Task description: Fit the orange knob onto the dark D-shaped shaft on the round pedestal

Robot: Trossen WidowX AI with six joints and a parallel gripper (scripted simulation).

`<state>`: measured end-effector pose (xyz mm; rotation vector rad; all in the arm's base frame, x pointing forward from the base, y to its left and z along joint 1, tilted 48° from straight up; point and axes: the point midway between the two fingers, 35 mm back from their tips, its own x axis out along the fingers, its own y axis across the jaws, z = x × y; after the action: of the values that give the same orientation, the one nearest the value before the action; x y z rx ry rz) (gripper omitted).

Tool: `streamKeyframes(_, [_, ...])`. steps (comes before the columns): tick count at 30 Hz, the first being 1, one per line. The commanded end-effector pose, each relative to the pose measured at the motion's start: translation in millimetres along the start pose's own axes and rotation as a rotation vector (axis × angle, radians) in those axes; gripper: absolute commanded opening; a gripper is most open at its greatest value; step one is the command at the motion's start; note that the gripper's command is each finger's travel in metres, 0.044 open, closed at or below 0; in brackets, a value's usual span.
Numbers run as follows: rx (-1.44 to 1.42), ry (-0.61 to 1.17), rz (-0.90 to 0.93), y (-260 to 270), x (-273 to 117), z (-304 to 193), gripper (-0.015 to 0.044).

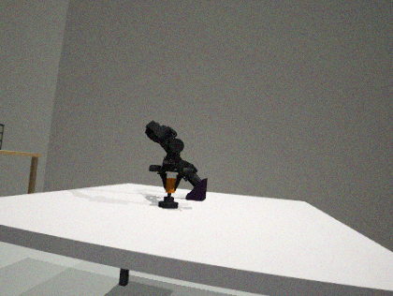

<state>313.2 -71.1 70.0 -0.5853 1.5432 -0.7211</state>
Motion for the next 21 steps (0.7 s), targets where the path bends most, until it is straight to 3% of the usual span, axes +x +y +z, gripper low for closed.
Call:
streamKeyframes(1, [-0.007,-0.008,0.005,-0.5,-2.6,4.7,0.0000])
streamKeyframes(21, [-0.007,-0.008,0.004,-3.2,-2.6,5.5,0.0000])
